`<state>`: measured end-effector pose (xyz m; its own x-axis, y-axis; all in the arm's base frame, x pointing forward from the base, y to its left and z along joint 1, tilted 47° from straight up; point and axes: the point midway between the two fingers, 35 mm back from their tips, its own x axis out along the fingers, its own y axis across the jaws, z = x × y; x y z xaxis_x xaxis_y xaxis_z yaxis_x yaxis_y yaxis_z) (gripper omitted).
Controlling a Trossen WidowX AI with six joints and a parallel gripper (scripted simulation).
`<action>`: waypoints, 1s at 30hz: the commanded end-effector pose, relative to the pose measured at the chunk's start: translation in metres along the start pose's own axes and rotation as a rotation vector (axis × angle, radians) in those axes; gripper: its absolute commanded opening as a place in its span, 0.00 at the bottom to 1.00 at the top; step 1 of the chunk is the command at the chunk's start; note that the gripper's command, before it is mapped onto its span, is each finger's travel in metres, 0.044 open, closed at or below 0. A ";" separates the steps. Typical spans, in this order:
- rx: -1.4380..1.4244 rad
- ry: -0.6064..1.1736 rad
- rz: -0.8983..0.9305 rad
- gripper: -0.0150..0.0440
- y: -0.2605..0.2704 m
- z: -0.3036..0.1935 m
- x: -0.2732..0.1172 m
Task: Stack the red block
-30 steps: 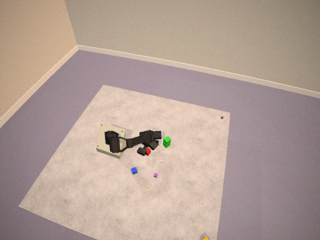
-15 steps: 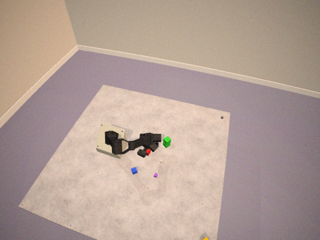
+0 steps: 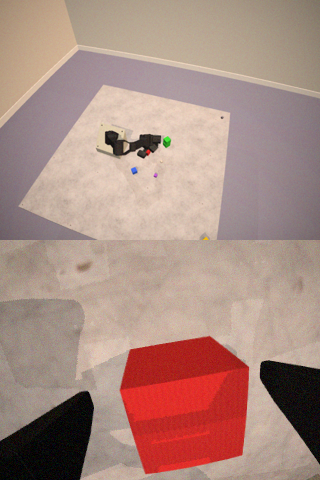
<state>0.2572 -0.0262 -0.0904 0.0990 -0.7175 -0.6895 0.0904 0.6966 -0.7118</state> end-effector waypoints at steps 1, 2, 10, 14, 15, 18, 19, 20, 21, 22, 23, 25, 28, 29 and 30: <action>-0.010 0.003 -0.006 1.00 0.000 -0.002 0.002; -0.010 0.003 -0.006 1.00 0.000 -0.002 0.002; -0.010 0.003 -0.006 0.87 0.000 -0.001 0.000; -0.010 0.003 -0.006 0.69 0.000 -0.001 0.000; -0.010 0.003 -0.006 0.64 0.000 -0.001 0.000; -0.010 0.003 -0.006 0.54 0.000 -0.001 0.000; -0.010 0.003 -0.006 0.53 0.000 -0.001 0.000; -0.010 0.003 -0.006 0.52 0.000 -0.001 0.000; -0.010 0.003 -0.006 0.51 0.000 -0.001 0.000; -0.010 0.003 -0.006 0.50 0.000 -0.001 0.000; -0.010 0.003 -0.006 0.49 0.000 -0.001 0.000; -0.010 0.003 -0.005 0.40 0.001 -0.001 -0.002; -0.010 0.003 -0.004 0.26 0.001 -0.001 -0.011; -0.010 0.003 -0.004 0.25 0.001 -0.001 -0.015; -0.010 0.003 -0.004 0.25 0.001 0.000 -0.019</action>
<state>0.2524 -0.0200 -0.0861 0.0869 -0.7260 -0.6822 0.0679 0.6875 -0.7230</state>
